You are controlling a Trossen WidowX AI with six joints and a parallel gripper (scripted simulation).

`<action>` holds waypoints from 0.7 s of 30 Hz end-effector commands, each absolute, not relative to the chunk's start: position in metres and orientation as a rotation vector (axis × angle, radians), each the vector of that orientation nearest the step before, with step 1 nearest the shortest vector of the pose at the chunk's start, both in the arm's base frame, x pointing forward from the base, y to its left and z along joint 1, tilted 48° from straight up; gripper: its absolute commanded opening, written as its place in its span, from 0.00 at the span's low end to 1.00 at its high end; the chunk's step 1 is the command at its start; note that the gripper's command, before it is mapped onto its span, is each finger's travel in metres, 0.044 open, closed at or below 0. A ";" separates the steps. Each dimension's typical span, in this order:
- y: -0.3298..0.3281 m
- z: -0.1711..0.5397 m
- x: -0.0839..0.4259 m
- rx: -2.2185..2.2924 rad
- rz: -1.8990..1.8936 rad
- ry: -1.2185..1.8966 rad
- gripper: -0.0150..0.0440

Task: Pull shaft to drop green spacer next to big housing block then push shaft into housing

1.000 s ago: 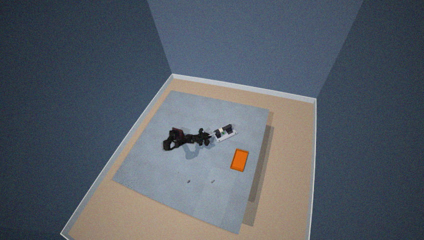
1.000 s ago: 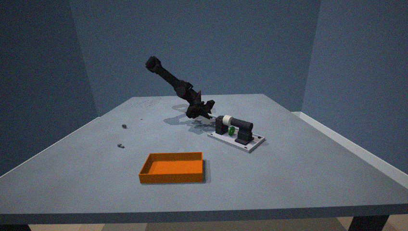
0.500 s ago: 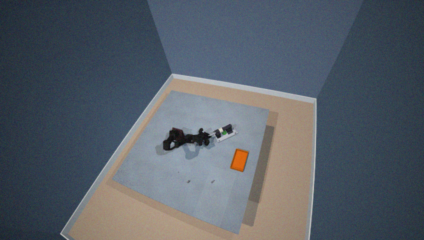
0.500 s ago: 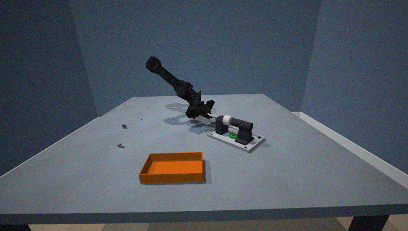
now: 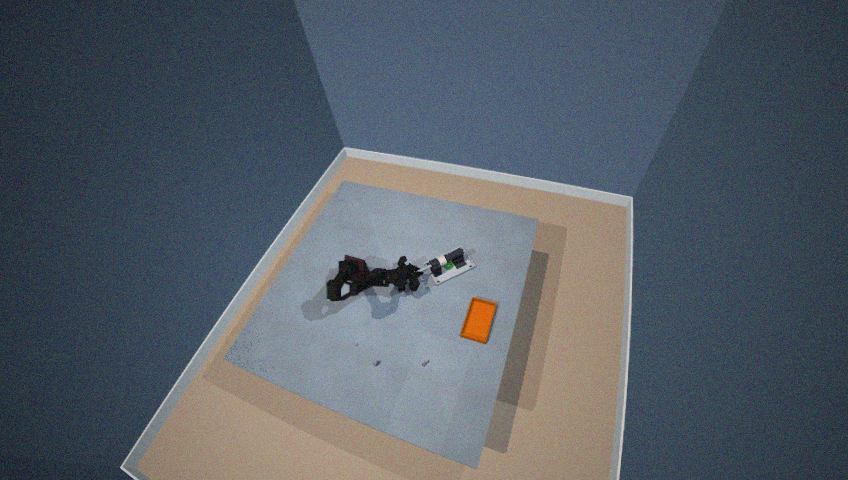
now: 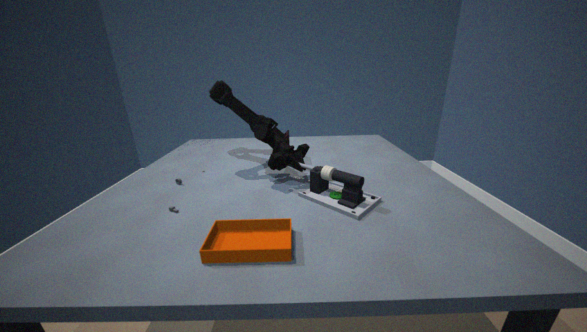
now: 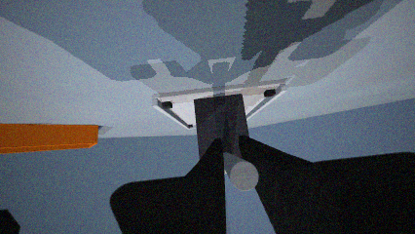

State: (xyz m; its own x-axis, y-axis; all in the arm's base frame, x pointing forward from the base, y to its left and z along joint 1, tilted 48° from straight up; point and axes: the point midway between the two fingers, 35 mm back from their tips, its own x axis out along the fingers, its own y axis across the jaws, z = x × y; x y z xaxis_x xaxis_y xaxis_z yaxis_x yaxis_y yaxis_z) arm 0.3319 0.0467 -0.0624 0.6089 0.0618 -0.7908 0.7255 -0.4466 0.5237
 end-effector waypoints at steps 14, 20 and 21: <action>0.051 -0.066 0.337 1.896 -0.887 0.632 0.25; 0.052 -0.067 0.339 1.896 -0.887 0.632 0.25; 0.052 -0.067 0.339 1.896 -0.887 0.632 0.25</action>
State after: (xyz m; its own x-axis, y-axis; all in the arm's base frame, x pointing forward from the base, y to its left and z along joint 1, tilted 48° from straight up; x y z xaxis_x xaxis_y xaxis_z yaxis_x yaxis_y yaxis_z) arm 0.3372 0.0506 -0.0663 0.6091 0.0616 -0.7907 0.7263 -0.4438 0.5249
